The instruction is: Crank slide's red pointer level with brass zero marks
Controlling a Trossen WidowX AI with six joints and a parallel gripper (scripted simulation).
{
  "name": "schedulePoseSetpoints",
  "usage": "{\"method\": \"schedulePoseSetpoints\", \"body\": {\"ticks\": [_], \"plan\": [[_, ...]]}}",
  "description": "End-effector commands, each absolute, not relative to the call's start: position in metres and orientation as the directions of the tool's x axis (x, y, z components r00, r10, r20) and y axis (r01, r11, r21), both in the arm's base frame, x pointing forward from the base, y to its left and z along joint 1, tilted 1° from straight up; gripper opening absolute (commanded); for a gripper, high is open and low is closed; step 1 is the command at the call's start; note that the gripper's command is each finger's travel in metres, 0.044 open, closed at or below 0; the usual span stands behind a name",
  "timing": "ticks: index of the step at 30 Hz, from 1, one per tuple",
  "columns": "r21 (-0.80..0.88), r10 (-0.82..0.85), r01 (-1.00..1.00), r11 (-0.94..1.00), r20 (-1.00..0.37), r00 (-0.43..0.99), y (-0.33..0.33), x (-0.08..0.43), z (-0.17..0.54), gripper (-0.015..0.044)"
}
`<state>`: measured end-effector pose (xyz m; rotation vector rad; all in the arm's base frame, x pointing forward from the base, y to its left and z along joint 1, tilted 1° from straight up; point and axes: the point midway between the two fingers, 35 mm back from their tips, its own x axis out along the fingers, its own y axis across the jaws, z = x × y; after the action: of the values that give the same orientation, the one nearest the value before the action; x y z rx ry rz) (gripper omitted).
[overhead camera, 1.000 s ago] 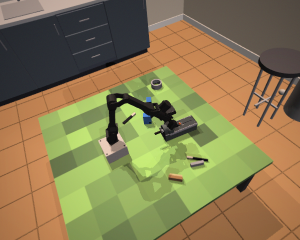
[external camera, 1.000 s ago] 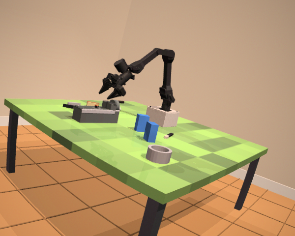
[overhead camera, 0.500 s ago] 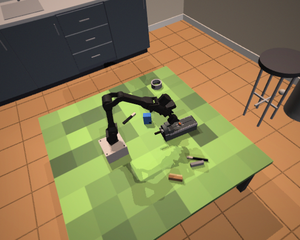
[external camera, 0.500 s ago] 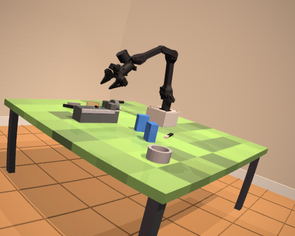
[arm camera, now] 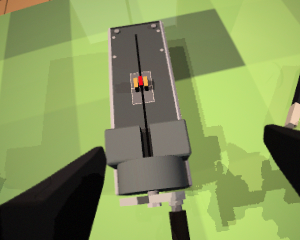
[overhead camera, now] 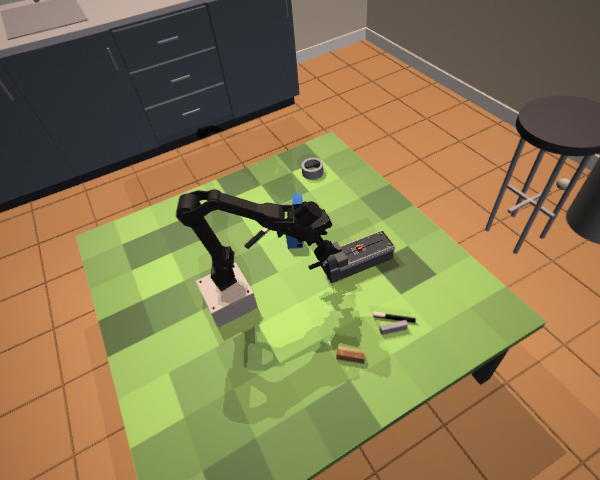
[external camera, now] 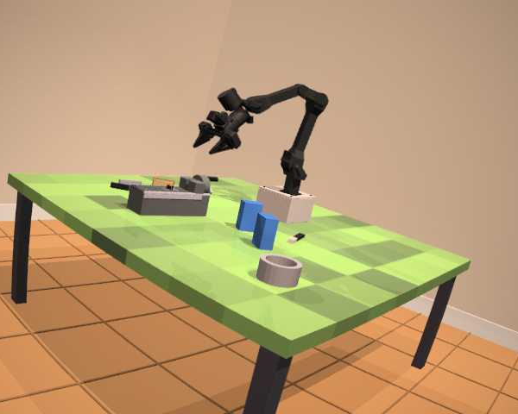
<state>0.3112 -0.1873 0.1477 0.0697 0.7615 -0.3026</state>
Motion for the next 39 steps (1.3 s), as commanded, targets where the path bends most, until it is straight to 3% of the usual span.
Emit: {"method": "schedulePoseSetpoints", "body": {"ticks": [1, 7, 39], "plan": [[-0.028, -0.223, 0.283, 0.959, -0.689, 0.689, -0.18, 0.29, 0.142, 0.044], [-0.005, -0.205, 0.275, 0.961, -0.68, 0.704, -0.171, 0.266, 0.136, 0.044], [-0.005, -0.205, 0.275, 0.961, -0.68, 0.704, -0.174, 0.27, 0.061, 0.044]]}}
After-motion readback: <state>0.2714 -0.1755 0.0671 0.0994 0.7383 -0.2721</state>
